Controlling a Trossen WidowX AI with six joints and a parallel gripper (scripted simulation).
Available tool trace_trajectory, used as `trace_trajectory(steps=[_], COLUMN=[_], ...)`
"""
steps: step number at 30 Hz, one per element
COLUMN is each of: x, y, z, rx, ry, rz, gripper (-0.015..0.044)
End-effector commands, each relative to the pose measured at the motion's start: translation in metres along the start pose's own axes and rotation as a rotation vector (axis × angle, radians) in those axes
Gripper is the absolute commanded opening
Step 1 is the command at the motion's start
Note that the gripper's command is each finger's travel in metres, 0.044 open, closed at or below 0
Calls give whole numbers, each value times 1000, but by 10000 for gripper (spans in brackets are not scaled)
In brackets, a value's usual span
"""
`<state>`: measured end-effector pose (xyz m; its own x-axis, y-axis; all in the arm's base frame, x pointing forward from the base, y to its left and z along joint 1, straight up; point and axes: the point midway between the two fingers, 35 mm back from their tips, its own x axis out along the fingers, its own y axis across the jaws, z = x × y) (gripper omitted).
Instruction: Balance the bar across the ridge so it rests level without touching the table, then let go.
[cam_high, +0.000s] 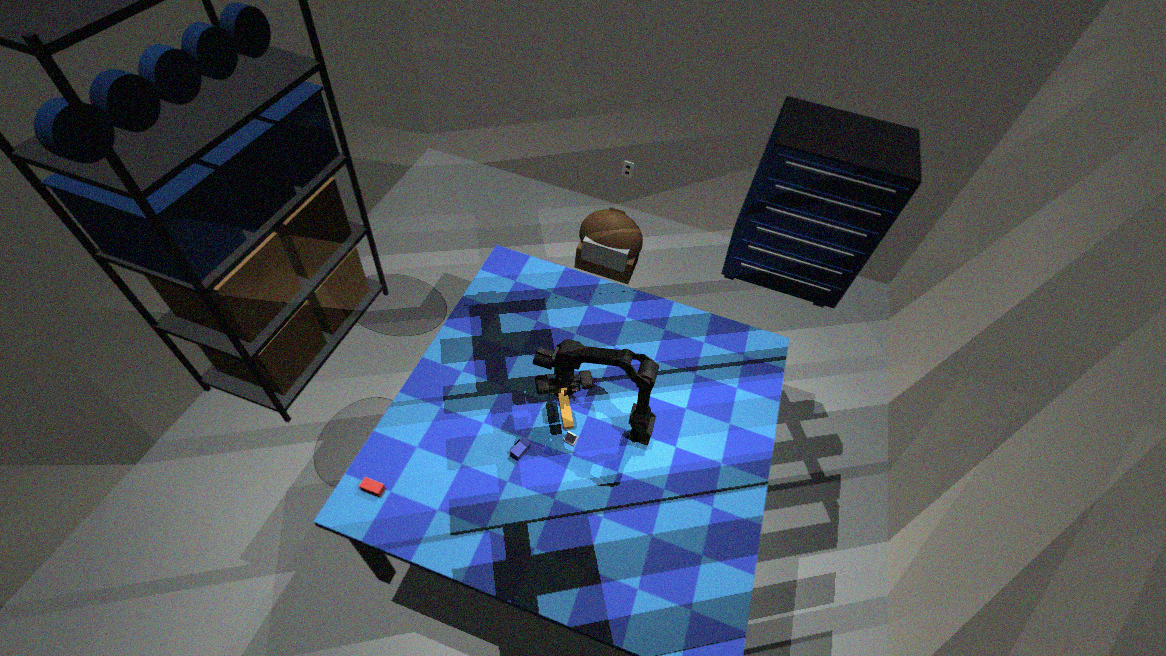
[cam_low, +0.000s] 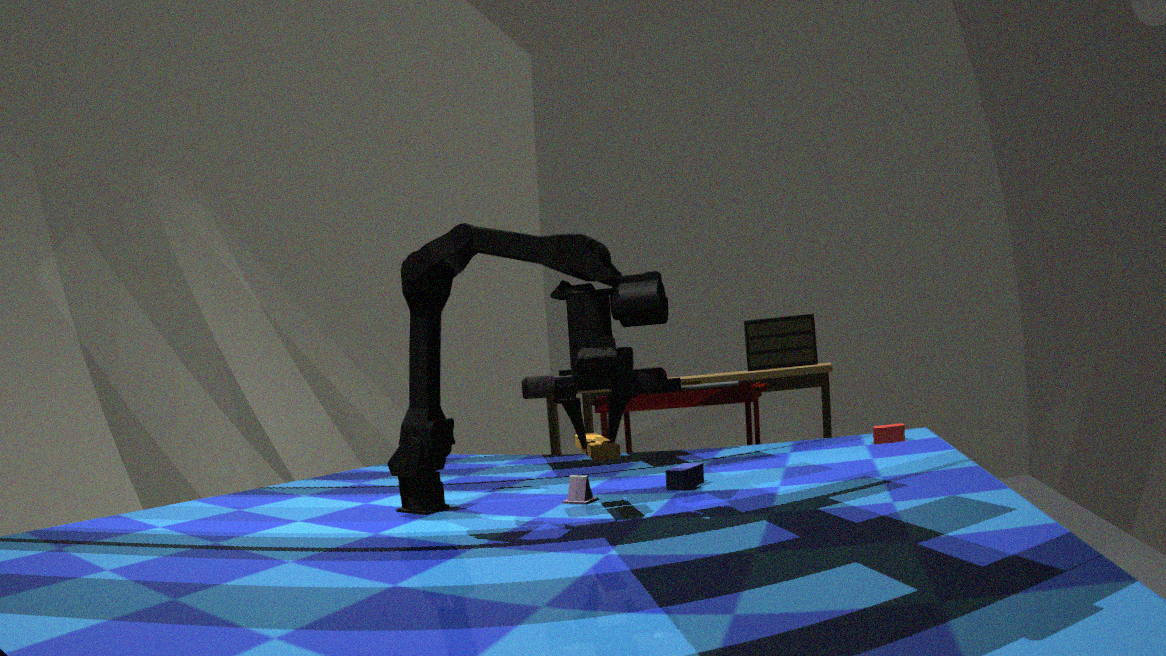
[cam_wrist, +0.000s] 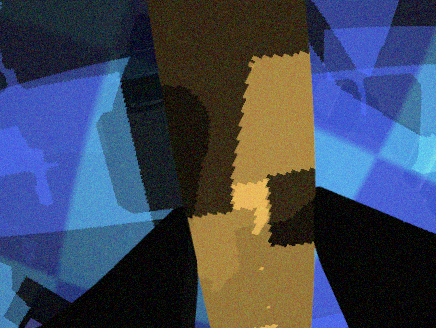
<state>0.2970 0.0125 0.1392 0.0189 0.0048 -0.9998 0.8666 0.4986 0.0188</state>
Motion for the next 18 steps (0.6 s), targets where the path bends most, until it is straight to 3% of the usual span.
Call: trace_trajectory(steps=[1,18], x=[-2,-2], y=[-1,-17], z=[-15,-78], rx=[102,555], ry=[-5,1], rz=[5,4], gripper=[0,0])
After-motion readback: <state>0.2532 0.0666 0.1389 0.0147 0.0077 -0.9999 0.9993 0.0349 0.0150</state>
